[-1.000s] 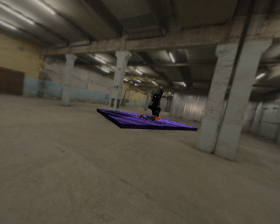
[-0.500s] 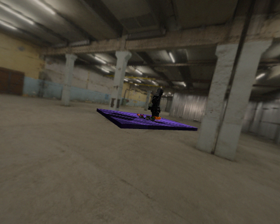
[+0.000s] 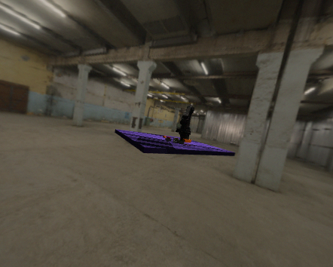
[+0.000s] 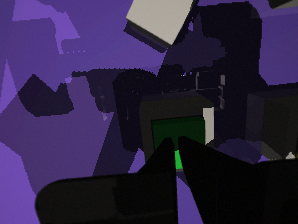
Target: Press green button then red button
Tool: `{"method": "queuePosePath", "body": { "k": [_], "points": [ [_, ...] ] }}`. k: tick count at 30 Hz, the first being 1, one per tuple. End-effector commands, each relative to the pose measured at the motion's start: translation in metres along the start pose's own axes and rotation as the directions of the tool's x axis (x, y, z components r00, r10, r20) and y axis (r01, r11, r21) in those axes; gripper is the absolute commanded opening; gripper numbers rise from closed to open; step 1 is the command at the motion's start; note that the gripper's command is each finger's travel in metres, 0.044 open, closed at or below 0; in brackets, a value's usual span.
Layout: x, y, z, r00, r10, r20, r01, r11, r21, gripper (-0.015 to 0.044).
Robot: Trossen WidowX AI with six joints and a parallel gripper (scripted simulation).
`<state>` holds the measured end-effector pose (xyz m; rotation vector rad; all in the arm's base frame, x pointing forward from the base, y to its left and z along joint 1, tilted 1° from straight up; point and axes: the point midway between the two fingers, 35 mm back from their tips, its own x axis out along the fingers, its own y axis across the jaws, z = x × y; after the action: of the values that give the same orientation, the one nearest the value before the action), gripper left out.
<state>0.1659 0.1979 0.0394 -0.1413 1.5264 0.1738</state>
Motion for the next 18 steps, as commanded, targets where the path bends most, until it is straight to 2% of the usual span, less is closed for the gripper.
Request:
{"method": "queuePosePath", "body": {
  "k": [1, 15, 18],
  "points": [
    [0.003, -0.003, -0.002, 1.0, -0.012, -0.005, 0.012, 1.0, -0.006, 0.002],
    [0.003, -0.003, -0.002, 1.0, -0.012, -0.005, 0.012, 1.0, -0.006, 0.002],
    [-0.02, -0.001, -0.001, 1.0, -0.008, -0.004, 0.008, 1.0, -0.004, 0.002]
  ]
}}
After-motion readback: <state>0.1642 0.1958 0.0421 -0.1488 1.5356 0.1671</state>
